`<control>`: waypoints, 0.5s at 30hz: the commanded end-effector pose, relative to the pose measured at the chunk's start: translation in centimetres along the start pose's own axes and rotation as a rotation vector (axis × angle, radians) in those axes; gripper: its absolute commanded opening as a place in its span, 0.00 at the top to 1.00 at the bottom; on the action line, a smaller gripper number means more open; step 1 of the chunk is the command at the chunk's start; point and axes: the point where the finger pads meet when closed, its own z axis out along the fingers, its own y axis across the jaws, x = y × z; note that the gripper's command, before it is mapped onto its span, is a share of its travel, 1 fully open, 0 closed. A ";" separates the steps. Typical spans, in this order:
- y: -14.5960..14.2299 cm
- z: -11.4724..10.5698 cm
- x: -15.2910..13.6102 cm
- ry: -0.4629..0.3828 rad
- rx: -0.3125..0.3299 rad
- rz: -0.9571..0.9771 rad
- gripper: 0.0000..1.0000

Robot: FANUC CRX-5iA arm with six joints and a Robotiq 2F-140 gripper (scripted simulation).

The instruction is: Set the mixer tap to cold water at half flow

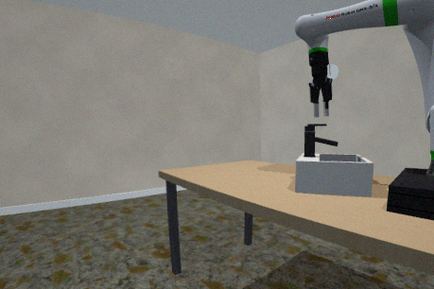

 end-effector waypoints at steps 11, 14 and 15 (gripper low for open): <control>0.0 -0.1 0.0 0.000 0.000 0.000 1.00; 0.0 -0.1 0.0 0.000 0.000 0.000 1.00; 0.0 -0.1 0.0 0.000 0.000 0.000 1.00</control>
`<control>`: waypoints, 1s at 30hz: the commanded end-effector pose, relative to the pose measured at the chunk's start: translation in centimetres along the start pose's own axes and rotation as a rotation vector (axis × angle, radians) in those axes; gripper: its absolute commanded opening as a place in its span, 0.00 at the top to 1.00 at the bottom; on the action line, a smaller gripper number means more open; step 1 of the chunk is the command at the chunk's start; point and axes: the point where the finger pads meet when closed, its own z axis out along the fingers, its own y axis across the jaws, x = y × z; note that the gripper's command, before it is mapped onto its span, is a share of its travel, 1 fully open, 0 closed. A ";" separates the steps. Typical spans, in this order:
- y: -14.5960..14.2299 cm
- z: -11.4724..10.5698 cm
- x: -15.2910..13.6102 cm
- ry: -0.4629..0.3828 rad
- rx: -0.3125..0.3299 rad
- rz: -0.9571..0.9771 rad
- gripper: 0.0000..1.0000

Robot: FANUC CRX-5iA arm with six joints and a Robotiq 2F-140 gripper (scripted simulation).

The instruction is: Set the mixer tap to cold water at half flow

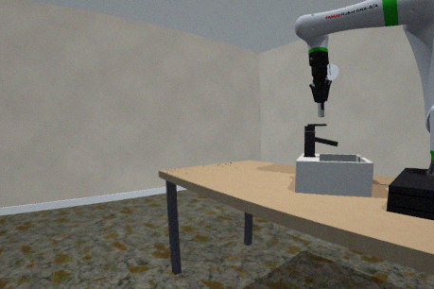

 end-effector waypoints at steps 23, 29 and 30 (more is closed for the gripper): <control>0.0 0.0 0.0 0.000 0.000 0.000 1.00; 0.0 -0.1 0.0 0.000 0.000 0.033 1.00; 0.0 -0.1 0.0 0.000 0.000 0.050 1.00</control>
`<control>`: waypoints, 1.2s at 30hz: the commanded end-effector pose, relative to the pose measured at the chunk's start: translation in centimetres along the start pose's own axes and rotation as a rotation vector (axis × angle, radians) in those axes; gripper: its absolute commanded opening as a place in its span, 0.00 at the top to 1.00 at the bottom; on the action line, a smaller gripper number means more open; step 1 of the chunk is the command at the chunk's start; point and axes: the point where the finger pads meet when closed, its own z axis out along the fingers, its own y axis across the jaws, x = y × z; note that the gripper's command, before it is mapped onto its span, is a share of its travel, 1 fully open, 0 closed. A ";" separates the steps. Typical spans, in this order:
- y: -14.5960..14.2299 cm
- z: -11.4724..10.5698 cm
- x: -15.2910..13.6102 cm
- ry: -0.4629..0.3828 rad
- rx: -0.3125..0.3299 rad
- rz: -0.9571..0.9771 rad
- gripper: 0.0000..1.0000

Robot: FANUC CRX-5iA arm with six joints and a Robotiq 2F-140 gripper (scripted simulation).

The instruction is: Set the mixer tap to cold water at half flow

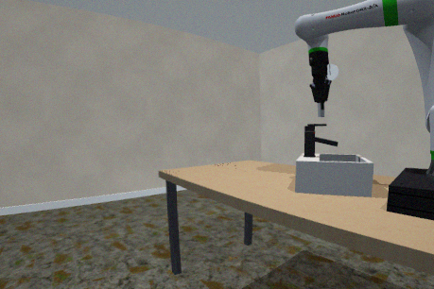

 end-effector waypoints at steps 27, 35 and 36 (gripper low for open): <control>0.0 -1.8 0.0 0.015 0.010 1.193 1.00; 0.0 -2.6 0.0 0.023 0.020 1.566 1.00; 0.0 -2.7 0.0 0.024 0.022 1.613 1.00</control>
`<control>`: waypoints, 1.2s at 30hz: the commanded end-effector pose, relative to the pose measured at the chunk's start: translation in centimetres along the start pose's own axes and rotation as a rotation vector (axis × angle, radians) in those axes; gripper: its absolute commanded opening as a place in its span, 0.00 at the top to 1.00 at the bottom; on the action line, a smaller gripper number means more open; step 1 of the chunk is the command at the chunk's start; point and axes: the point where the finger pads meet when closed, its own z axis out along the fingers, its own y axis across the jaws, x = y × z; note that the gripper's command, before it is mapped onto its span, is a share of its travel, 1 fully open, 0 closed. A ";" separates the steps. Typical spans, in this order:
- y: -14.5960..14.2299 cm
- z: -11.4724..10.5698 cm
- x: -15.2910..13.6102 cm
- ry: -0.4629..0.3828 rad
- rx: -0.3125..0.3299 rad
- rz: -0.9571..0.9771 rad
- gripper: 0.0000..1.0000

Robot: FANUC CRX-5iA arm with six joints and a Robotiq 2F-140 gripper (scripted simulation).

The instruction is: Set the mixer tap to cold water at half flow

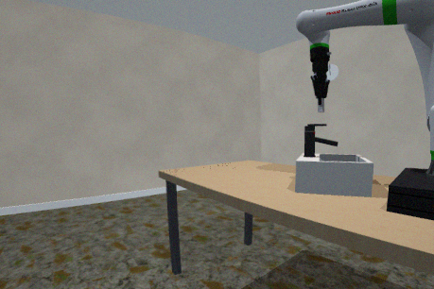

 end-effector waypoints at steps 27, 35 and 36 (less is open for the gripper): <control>0.0 -1.0 0.0 0.013 -0.006 1.449 0.63; 0.0 -1.0 0.0 0.029 -0.031 1.743 0.63; 0.0 -1.0 0.0 0.029 -0.031 1.743 0.63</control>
